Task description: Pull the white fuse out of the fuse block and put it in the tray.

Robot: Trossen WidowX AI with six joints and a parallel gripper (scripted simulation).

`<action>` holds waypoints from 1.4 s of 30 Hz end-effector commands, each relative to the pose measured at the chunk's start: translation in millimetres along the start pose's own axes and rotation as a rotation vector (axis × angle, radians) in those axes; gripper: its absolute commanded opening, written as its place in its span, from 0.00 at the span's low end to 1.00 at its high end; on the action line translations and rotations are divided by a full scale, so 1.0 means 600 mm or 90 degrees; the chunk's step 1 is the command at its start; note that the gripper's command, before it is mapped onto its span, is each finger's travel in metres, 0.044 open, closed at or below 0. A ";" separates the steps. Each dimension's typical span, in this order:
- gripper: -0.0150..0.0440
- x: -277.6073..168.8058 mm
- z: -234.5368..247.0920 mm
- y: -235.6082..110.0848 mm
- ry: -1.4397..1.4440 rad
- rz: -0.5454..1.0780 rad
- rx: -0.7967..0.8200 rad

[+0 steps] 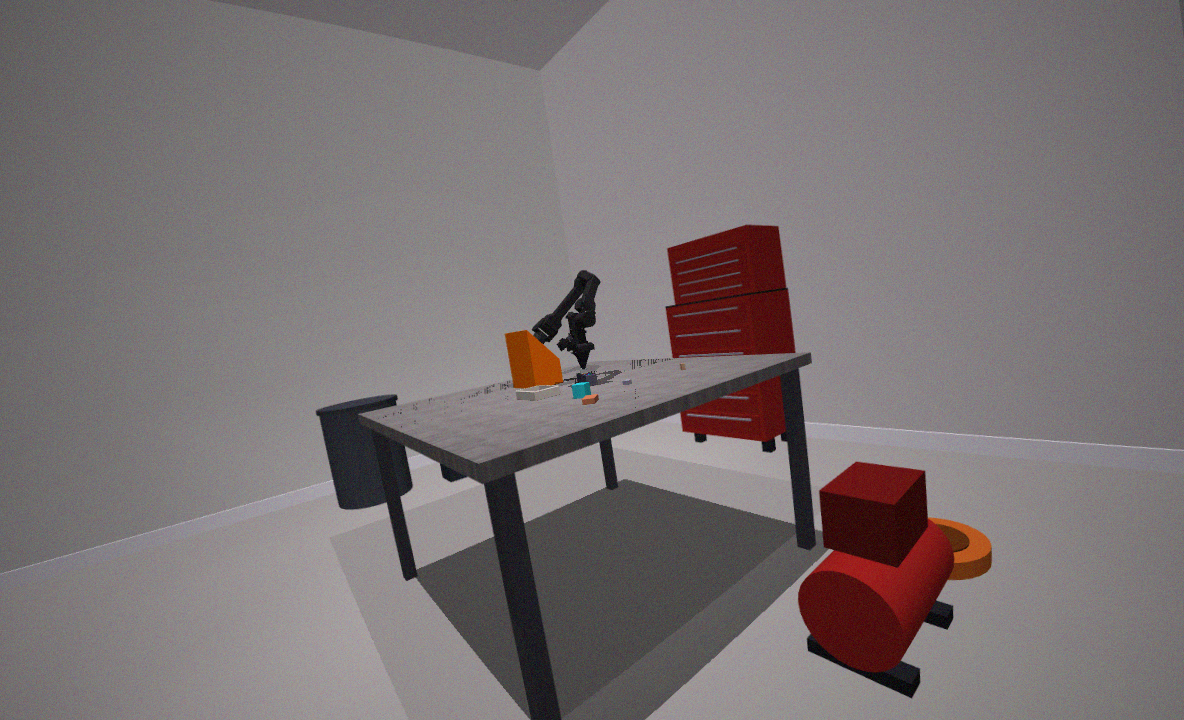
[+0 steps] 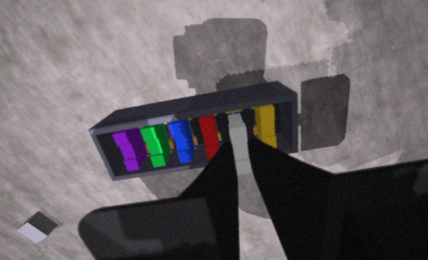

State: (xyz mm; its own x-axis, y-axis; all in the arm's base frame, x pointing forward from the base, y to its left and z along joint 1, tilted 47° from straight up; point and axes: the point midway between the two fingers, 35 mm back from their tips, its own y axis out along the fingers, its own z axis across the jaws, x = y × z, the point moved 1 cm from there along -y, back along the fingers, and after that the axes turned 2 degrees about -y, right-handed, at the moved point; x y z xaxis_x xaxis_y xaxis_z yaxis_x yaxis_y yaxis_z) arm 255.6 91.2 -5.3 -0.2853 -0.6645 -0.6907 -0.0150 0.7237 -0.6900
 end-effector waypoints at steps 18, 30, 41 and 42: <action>0.25 0.000 0.000 -0.017 -0.003 -0.001 -0.001; 0.25 0.000 -0.001 -0.027 -0.002 -0.001 -0.001; 0.25 0.000 0.000 -0.055 -0.002 -0.001 -0.001; 0.25 0.000 -0.001 -0.058 -0.002 -0.001 -0.001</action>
State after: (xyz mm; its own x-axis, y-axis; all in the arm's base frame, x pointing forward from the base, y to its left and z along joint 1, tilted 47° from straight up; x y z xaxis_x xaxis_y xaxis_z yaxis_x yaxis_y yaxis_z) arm 255.2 69.3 15.9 -0.2889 -0.6619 -0.6916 -0.0164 0.7258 -0.6877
